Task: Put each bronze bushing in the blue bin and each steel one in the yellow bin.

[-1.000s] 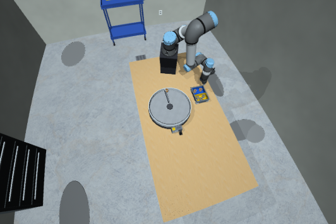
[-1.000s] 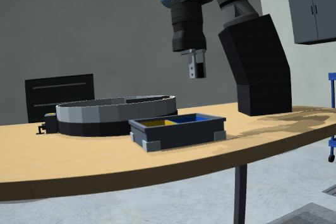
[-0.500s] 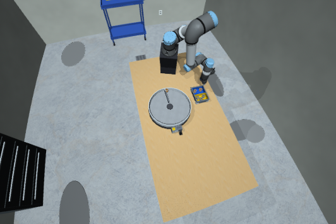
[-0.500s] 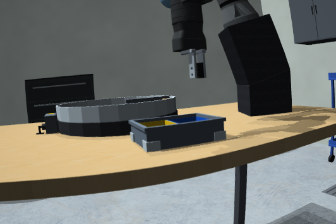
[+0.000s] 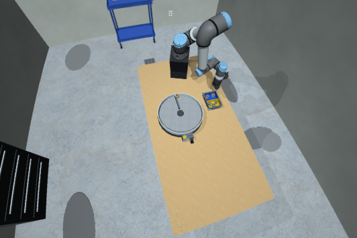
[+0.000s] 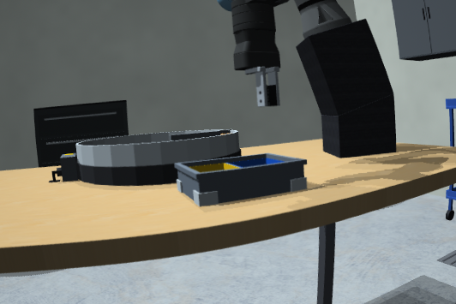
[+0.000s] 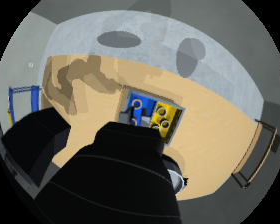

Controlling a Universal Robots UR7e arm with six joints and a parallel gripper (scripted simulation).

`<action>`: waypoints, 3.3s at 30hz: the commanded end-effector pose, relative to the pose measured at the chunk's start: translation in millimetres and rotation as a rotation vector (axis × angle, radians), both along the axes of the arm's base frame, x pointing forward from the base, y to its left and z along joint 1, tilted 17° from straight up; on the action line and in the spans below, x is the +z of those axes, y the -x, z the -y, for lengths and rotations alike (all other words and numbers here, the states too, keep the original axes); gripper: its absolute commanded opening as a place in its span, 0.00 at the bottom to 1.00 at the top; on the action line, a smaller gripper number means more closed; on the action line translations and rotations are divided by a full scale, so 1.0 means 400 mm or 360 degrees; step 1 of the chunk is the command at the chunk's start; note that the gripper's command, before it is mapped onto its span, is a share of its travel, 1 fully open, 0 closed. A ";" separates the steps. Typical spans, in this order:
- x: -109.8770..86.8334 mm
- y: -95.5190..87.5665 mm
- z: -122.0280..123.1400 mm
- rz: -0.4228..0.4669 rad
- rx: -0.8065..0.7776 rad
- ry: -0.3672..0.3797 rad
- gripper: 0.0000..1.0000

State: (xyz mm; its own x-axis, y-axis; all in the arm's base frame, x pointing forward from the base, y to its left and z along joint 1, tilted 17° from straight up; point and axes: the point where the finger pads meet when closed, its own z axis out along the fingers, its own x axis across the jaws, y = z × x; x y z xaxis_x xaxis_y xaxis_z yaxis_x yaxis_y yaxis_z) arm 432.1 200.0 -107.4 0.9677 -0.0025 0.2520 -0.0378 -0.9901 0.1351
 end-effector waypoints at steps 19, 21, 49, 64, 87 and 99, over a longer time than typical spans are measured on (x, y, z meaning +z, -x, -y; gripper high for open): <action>0.001 -0.001 -0.001 0.0002 0.0000 -0.0001 0.42; 0.002 0.007 0.025 0.0002 0.0000 -0.0001 0.40; 0.013 0.119 0.389 0.0001 0.0000 0.0000 0.40; 0.019 0.183 0.597 0.0001 0.0000 0.0000 0.40; 0.029 0.279 0.909 0.0000 0.0000 0.0000 0.40; 0.022 0.277 0.909 0.0000 -0.0001 0.0002 0.40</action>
